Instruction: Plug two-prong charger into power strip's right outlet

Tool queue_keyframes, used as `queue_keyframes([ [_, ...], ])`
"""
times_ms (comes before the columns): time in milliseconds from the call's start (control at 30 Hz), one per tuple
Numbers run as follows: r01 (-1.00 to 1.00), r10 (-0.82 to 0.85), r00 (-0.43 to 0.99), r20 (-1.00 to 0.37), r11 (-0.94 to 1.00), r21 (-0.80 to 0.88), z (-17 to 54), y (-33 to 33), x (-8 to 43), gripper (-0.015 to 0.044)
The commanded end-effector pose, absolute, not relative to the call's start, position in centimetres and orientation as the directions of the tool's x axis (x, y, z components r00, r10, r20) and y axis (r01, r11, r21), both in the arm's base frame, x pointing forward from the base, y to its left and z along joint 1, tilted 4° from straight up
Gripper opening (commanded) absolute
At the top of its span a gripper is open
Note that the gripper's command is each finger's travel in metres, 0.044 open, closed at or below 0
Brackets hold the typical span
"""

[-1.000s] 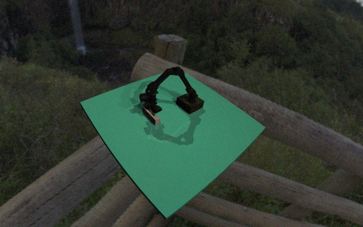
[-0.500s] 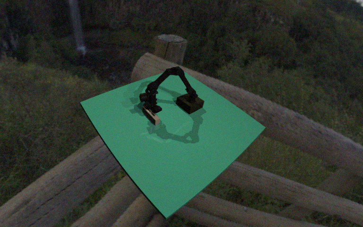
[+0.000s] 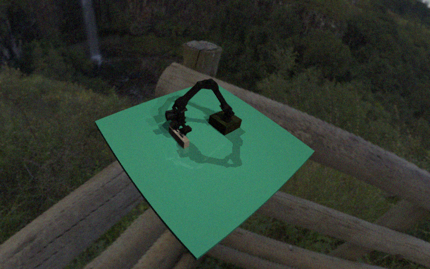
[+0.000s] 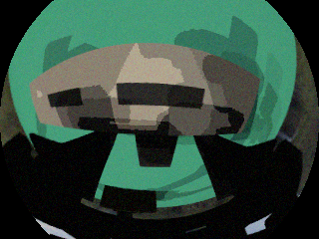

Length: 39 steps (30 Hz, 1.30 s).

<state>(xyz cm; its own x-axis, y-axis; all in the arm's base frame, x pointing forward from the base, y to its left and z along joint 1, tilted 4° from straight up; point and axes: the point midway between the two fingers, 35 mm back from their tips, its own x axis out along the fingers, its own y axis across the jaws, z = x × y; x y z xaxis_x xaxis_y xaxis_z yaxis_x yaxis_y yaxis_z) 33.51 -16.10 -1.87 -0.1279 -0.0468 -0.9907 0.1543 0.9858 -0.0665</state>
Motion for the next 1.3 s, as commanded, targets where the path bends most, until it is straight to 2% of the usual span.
queue_keyframes([
  [0, 0.154, -0.048, -0.124, -0.991, 0.986, -0.067, -1.87, -16.10, 33.47, 0.0440],
  [1267, 0.156, -0.056, -0.096, -0.994, 0.985, -0.070, -1.92, -15.97, 32.70, 0.0440],
])
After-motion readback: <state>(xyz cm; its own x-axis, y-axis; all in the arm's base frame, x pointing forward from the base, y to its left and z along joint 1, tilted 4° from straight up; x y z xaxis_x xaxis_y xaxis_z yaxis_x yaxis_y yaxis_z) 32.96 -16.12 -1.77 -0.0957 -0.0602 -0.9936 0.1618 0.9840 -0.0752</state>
